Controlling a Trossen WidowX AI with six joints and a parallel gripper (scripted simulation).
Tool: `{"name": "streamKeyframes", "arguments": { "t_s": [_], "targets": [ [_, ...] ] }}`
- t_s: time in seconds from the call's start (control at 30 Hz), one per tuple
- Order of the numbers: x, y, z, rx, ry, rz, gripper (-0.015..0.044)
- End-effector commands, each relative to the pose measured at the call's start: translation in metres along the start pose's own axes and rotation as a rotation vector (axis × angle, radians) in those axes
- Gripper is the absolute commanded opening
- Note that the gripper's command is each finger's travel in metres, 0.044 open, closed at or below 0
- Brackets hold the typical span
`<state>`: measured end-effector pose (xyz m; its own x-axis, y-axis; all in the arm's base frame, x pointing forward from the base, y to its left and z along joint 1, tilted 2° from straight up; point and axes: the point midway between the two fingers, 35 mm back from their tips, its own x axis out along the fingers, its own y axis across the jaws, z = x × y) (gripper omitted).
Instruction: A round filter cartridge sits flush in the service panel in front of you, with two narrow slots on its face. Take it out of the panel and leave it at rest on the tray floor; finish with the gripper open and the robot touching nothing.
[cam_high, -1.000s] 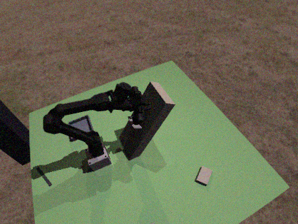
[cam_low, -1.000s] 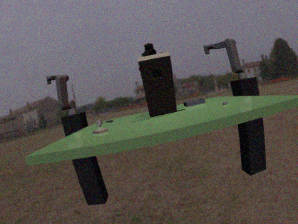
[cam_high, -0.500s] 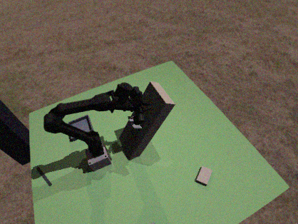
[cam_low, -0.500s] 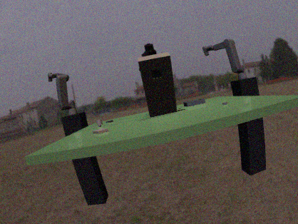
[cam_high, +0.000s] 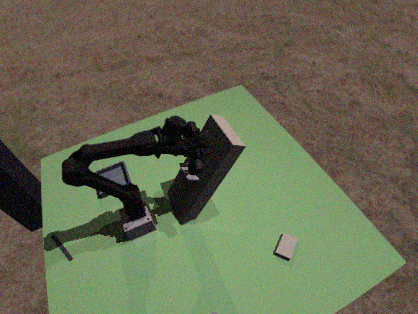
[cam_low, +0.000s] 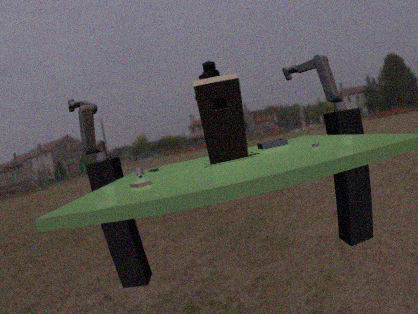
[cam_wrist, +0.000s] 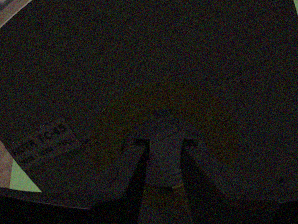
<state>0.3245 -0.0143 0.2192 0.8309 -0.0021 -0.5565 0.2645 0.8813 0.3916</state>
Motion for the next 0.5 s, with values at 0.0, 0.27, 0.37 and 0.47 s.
{"name": "streamKeyframes", "arguments": {
  "t_s": [0.0, 0.27, 0.37, 0.47],
  "targets": [
    [0.0, 0.0, 0.0, 0.0, 0.0, 0.0, 0.0088],
    [0.0, 0.0, 0.0, 0.0, 0.0, 0.0, 0.0035],
    [0.0, 0.0, 0.0, 0.0, 0.0, 0.0, 0.0],
    [0.0021, -0.0001, 0.0001, -0.05, 0.0, -0.001, 0.0]
  ]
}}
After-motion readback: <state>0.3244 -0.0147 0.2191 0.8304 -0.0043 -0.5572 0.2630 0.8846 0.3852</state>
